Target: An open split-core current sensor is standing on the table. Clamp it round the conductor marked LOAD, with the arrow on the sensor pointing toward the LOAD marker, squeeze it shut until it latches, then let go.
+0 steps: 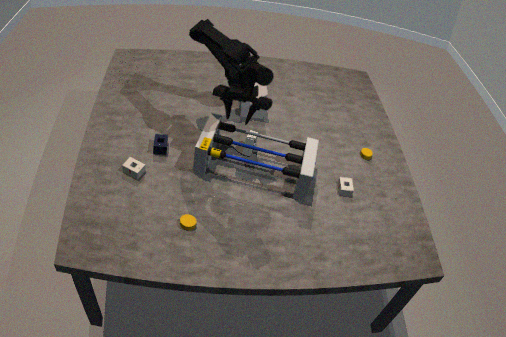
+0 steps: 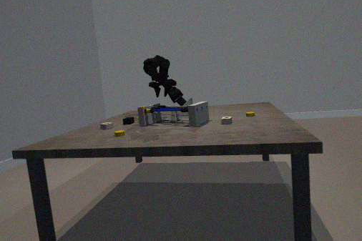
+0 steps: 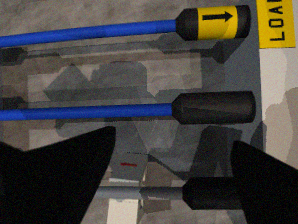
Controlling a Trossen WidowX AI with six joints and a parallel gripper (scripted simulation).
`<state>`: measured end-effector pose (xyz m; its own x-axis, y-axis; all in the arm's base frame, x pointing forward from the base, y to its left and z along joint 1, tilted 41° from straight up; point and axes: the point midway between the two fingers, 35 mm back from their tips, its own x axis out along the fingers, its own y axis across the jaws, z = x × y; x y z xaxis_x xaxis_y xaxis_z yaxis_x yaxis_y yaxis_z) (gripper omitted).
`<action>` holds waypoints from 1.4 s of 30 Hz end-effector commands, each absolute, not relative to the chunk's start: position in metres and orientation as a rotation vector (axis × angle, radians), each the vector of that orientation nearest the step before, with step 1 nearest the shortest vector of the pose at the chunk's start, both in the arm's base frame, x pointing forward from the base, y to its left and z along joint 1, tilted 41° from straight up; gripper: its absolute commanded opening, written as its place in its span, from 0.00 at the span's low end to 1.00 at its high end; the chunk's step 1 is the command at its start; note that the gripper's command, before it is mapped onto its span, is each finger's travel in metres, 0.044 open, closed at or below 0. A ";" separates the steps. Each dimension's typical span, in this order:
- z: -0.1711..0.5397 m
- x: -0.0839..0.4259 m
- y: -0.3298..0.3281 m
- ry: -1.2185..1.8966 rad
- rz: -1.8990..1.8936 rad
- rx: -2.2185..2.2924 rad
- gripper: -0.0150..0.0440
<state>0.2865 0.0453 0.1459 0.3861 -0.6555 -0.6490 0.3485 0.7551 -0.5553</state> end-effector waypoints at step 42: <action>0.032 0.228 0.024 1.074 -0.674 -0.392 0.73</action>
<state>0.2273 0.0275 0.0344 0.3063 -0.6696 -0.6767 0.3142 0.7421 -0.5921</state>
